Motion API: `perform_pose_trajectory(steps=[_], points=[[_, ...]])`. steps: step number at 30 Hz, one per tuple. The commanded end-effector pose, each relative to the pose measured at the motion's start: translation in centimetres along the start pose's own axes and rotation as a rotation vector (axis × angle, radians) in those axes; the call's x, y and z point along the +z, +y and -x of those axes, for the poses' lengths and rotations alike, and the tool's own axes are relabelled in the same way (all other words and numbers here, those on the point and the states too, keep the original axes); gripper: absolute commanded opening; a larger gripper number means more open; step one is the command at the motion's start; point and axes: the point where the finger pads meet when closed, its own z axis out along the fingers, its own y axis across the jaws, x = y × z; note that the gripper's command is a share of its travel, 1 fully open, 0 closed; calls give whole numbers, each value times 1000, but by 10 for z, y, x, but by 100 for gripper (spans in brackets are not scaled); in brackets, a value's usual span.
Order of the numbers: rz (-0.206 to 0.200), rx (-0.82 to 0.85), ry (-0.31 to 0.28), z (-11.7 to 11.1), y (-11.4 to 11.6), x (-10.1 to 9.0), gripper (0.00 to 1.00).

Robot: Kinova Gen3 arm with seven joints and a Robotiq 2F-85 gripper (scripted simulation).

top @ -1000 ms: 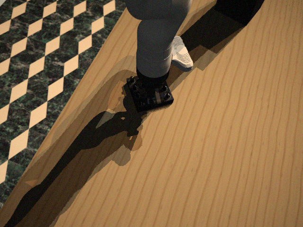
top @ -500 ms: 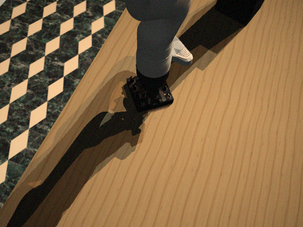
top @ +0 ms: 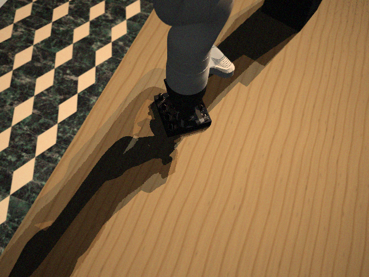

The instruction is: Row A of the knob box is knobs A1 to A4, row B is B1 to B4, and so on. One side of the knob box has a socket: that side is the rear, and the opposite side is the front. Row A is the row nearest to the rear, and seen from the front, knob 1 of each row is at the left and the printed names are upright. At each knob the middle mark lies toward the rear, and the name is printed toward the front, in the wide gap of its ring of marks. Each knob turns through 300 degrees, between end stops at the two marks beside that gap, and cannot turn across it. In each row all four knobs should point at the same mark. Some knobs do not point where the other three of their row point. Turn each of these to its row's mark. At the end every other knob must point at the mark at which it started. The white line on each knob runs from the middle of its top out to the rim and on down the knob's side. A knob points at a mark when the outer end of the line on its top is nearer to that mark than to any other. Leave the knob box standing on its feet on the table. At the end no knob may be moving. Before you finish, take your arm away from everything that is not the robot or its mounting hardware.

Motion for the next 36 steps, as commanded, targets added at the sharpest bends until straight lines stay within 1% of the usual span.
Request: perform_pose_trajectory(steps=[1, 7, 8, 29, 36], points=[[2, -11, -4, 2, 0, 0, 8], [2, -11, -4, 2, 0, 0, 8], [2, -11, -4, 2, 0, 0, 19], [2, -11, -4, 2, 0, 0, 19], [3, -11, -4, 1, 0, -6, 19]])
